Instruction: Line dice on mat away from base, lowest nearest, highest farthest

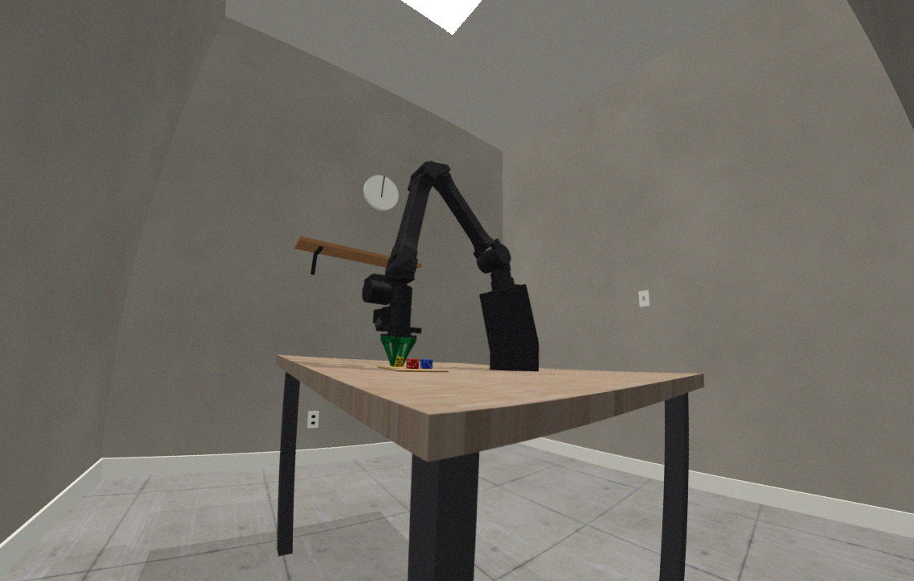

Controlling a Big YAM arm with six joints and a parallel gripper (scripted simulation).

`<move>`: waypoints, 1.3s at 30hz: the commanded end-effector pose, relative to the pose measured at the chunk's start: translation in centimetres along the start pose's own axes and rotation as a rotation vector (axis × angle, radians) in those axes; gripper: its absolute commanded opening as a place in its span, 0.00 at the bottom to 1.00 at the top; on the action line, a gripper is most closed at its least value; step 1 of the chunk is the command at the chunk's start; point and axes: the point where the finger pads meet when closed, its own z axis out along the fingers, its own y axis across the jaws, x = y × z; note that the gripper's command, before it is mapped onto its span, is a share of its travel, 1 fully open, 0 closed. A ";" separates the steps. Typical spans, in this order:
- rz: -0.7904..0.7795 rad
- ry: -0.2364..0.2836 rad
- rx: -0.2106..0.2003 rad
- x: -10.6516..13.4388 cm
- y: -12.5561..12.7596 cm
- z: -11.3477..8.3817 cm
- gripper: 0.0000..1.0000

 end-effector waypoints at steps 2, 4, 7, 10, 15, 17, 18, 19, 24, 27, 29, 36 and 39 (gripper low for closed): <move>-0.001 -0.003 -0.057 -0.3 2.2 -1.1 0.20; -0.001 -0.003 -0.057 -0.3 2.2 -1.1 0.20; -0.001 -0.003 -0.057 -0.3 2.2 -1.1 0.20; -0.002 -0.003 -0.059 -0.3 2.4 -1.1 0.20; -0.003 -0.003 -0.060 -0.2 2.7 -1.0 0.20; -0.004 -0.003 -0.059 -0.2 2.6 -0.9 0.20; -0.004 -0.003 -0.057 -0.2 2.6 -0.9 0.20; -0.005 -0.002 -0.054 -0.2 2.4 -0.8 0.20; -0.005 -0.002 -0.051 -0.2 2.2 -0.8 0.20; -0.005 -0.002 -0.051 -0.2 2.2 -0.8 0.20; -0.005 -0.002 -0.051 -0.2 2.2 -0.8 0.20; -0.005 -0.002 -0.051 -0.2 2.2 -0.8 0.20; -0.005 -0.002 -0.051 -0.2 2.2 -0.8 0.20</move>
